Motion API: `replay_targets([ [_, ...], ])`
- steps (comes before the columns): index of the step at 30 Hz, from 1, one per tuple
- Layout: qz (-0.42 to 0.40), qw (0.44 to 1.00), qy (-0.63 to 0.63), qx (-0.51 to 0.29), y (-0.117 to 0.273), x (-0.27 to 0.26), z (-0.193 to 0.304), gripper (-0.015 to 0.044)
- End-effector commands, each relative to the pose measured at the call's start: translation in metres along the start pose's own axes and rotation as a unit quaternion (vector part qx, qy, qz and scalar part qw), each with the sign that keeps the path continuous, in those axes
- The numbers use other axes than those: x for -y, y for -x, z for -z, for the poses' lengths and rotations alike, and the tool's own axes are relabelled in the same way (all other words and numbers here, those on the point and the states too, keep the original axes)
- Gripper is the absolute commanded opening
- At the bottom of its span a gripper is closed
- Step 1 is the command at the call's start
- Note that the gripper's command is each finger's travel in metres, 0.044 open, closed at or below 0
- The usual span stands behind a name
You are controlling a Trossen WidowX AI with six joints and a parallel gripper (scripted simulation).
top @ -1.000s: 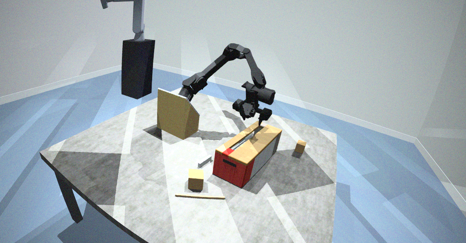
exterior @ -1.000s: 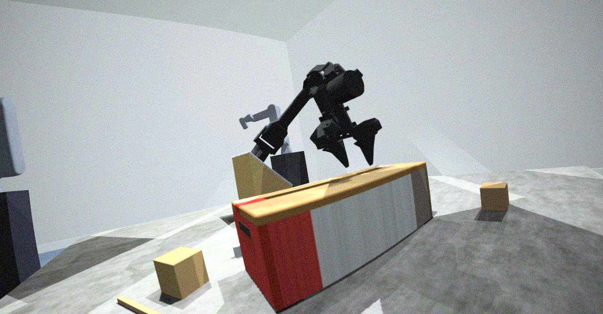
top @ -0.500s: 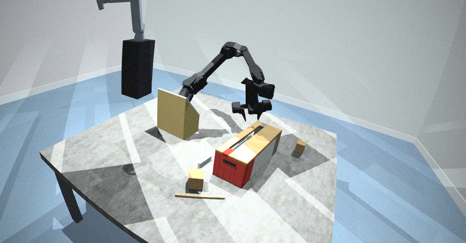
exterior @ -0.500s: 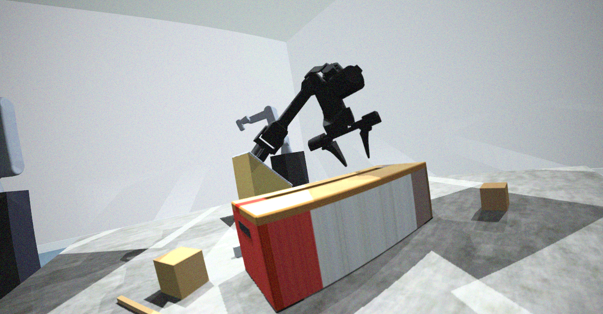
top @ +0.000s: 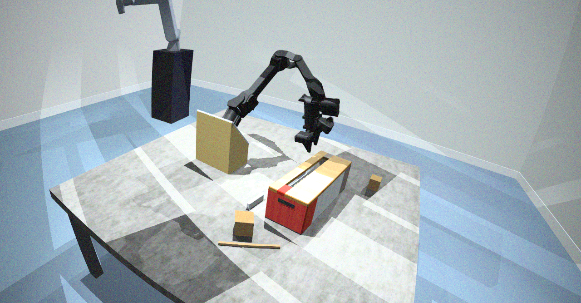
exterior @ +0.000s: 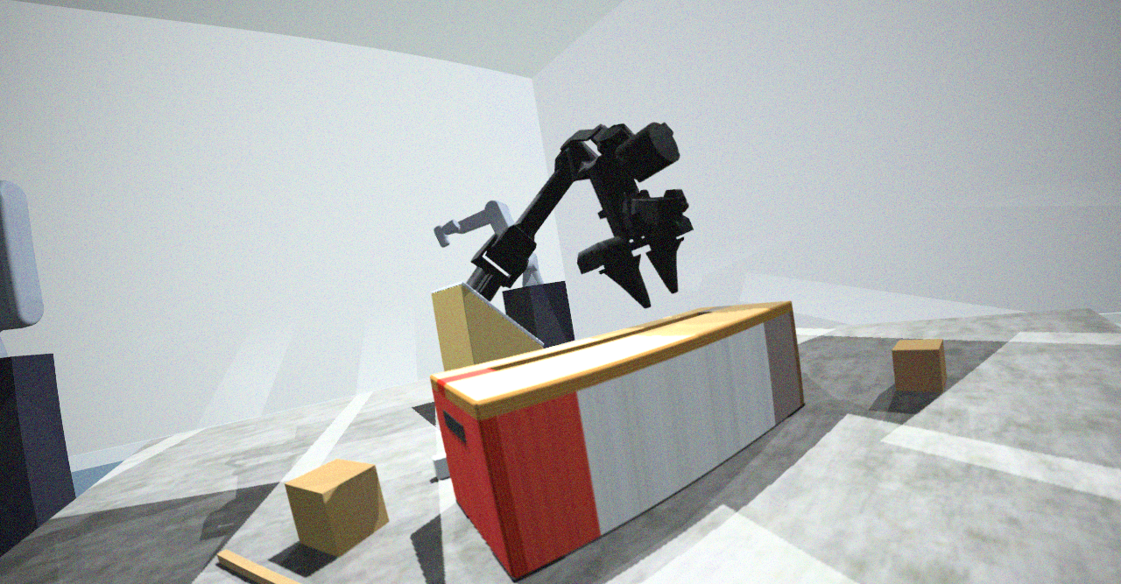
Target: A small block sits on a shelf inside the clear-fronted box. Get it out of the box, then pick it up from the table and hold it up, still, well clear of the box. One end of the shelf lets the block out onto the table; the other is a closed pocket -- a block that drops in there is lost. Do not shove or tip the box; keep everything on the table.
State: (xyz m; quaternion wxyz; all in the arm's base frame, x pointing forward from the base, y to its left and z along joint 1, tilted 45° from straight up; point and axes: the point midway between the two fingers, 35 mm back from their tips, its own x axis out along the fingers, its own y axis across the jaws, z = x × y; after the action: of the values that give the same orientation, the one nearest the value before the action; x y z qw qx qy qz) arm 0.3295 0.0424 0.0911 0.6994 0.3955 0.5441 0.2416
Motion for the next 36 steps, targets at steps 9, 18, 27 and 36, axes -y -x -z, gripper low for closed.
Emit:
replay_targets([
  [9, 0.09, 0.72, 0.688, -0.003, 0.001, -0.008, 0.018, 0.0285],
  [18, 0.121, 0.484, 0.866, -0.027, 0.004, -0.012, 0.022, 0.0285],
  [27, 0.143, 0.21, 0.965, -0.063, 0.007, -0.015, 0.026, 0.0285],
  [36, 0.148, 0.011, 0.984, -0.094, 0.009, -0.017, 0.028, 0.0285],
])
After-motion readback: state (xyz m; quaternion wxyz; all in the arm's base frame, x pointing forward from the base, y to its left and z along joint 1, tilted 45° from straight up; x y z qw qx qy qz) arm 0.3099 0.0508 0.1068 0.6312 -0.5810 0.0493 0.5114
